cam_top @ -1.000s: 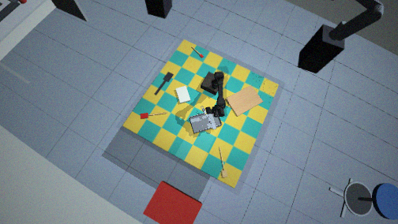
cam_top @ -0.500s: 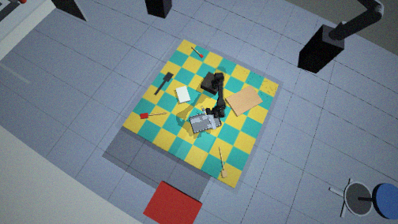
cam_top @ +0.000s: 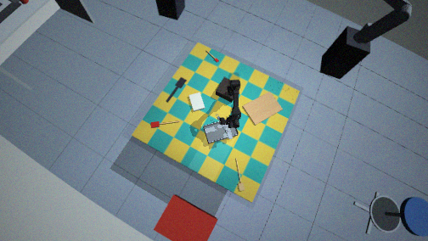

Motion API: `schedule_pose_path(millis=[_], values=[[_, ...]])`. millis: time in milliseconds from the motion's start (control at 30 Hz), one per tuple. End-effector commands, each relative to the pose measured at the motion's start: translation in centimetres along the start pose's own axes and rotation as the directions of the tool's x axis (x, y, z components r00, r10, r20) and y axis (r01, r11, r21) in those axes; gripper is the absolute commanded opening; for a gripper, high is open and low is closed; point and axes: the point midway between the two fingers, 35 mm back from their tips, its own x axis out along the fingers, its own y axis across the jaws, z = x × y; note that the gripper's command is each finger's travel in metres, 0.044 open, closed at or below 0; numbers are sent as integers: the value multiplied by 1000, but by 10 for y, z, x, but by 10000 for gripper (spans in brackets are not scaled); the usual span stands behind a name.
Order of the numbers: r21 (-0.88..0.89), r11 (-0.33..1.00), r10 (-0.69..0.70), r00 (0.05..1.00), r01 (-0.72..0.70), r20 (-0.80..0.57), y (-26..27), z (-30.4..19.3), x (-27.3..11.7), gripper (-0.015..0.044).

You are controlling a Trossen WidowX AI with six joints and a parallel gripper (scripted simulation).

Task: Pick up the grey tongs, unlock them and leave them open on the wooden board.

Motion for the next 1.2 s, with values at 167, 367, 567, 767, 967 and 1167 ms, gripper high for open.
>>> schedule_pose_path(millis=[167,367,567,767,967,1167], values=[[-5,1000,0,1000,0,-7,0,-2,18,260],[-5,1000,0,1000,0,-7,0,-2,28,260],[-5,1000,-1,1000,1,-7,0,-3,37,260],[-5,1000,-2,1000,2,-8,0,-4,47,260],[-5,1000,-3,1000,3,-8,0,-5,54,260],[-1,1000,-9,1000,9,-5,-1,-4,50,155]])
